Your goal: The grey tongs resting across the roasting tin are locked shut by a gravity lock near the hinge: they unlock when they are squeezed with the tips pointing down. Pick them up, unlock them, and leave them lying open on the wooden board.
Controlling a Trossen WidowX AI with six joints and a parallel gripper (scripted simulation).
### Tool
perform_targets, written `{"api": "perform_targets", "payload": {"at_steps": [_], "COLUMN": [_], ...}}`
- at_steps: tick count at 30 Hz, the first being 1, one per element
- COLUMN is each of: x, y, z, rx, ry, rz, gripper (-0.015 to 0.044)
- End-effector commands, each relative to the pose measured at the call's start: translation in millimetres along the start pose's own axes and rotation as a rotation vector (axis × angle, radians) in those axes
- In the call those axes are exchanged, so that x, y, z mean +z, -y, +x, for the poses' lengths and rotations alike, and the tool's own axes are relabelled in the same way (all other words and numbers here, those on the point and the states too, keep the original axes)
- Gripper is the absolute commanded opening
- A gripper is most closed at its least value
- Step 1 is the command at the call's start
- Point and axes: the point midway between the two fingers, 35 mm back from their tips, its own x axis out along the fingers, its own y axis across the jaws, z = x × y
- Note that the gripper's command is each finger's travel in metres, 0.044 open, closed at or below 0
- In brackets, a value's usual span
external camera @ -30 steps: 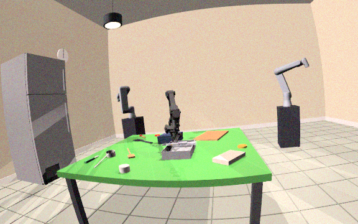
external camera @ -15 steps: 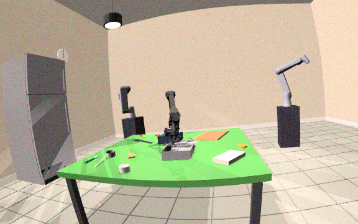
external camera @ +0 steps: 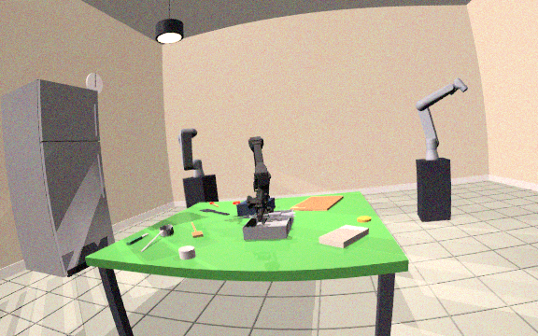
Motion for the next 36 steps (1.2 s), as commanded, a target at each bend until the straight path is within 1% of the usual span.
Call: {"api": "perform_targets", "payload": {"at_steps": [1, 4, 14, 19, 21, 24, 27, 36], "x": [0.0, 0.0, 0.0, 0.0, -0.5, -1.1, -0.1, 0.1], "y": [-0.2, -0.2, -0.2, -0.2, -5.5, -21.3, -38.1, -39.3], "z": [-0.4, -0.4, -0.4, -0.4, -7.0, -30.4, -63.5, -66.4], "rx": [0.001, 0.001, 0.001, 0.001, 0.0, -0.001, -0.004, -0.004], "ry": [0.0, 0.0, 0.0, 0.0, -0.001, -0.002, -0.005, -0.005], "rz": [0.0, 0.0, 0.0, 0.0, 0.0, -0.002, -0.005, -0.005], "gripper": [0.0181, 0.0103, 0.0036, -0.0095, -0.0148, -0.015, -0.015, -0.015]}}
